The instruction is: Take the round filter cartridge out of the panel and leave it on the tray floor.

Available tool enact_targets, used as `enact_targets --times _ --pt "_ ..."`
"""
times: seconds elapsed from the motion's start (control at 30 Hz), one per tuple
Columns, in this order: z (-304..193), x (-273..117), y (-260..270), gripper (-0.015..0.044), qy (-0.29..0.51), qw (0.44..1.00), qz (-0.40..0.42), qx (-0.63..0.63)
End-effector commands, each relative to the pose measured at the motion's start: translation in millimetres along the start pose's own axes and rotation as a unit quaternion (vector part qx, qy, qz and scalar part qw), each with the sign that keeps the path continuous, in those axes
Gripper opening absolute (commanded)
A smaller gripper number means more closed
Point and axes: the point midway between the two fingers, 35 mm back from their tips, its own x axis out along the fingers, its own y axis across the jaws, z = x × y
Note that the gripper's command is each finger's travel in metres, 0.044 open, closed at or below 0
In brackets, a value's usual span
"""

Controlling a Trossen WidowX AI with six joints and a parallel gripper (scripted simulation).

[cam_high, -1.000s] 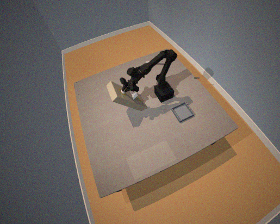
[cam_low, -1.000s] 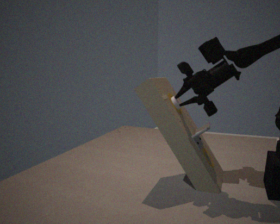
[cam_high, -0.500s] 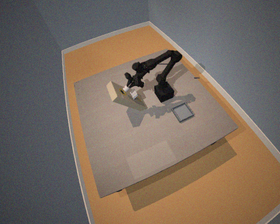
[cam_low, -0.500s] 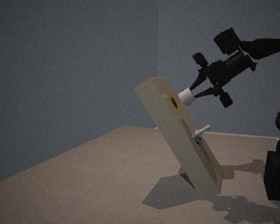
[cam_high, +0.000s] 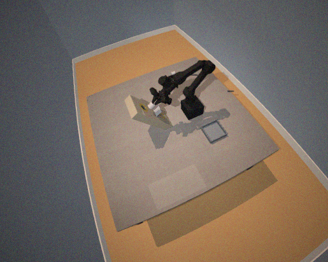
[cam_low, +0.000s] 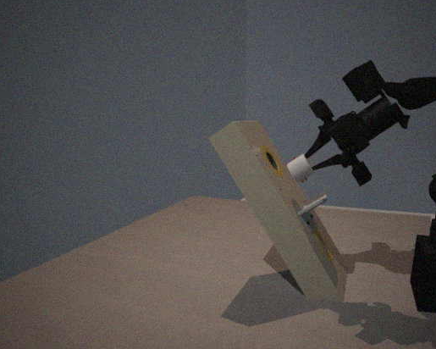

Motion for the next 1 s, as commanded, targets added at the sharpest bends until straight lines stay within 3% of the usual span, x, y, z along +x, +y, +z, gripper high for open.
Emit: enact_targets --times 0.0,0.23,0.4,0.97 --pt "-2 0 9 0.0 0.001 1.0 -0.008 0.003" --pt "-5 3 33 0.0 0.001 1.0 -0.007 0.003" --pt "-4 4 28 0.0116 0.0 1.0 0.001 0.0" --pt "-3 2 18 0.0116 0.001 1.0 -0.007 0.003"
